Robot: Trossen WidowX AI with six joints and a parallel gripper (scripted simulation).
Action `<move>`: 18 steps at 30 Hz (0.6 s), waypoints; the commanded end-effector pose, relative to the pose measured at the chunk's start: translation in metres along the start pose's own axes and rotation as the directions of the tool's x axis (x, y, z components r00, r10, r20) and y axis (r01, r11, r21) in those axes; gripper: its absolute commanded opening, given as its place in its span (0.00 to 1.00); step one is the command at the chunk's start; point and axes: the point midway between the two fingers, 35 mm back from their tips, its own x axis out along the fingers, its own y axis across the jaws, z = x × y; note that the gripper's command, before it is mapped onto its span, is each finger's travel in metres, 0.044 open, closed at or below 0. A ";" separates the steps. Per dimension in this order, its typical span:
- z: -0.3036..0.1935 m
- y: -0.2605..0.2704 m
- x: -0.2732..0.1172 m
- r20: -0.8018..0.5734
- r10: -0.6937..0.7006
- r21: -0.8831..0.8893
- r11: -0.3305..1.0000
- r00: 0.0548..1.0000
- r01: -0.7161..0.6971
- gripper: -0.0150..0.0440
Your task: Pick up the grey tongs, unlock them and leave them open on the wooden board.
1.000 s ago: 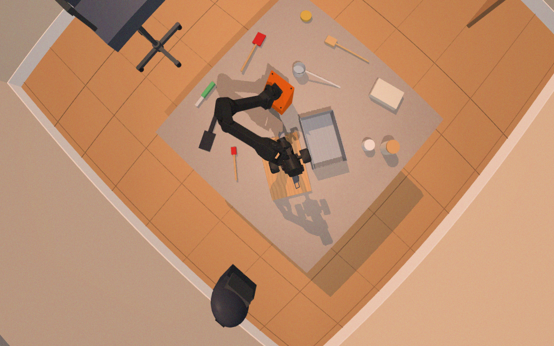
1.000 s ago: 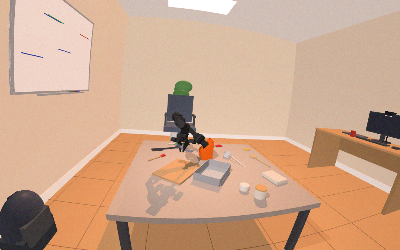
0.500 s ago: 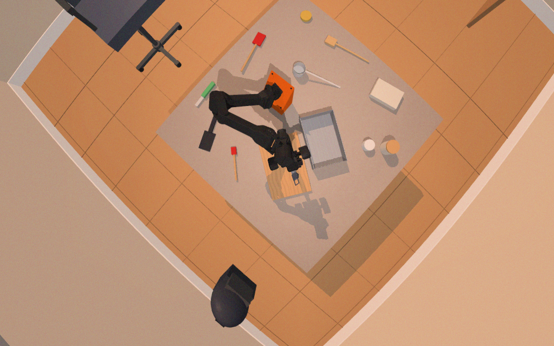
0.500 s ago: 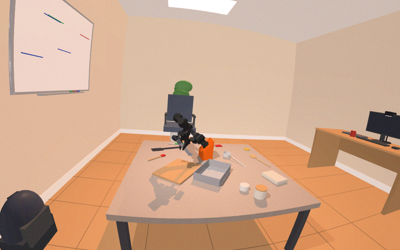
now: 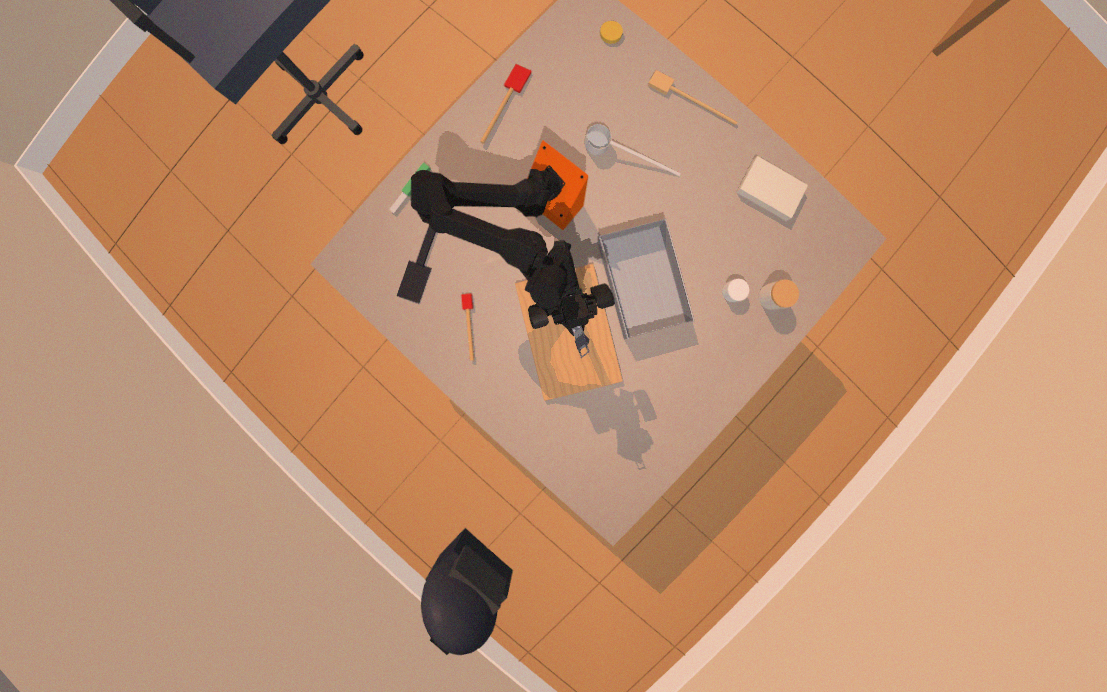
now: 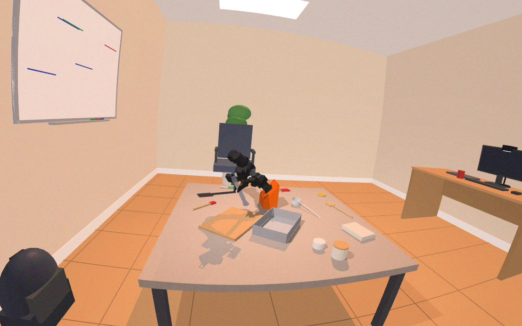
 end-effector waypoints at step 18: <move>-0.008 -0.010 -0.017 0.109 -0.053 0.005 0.999 0.993 0.052 0.00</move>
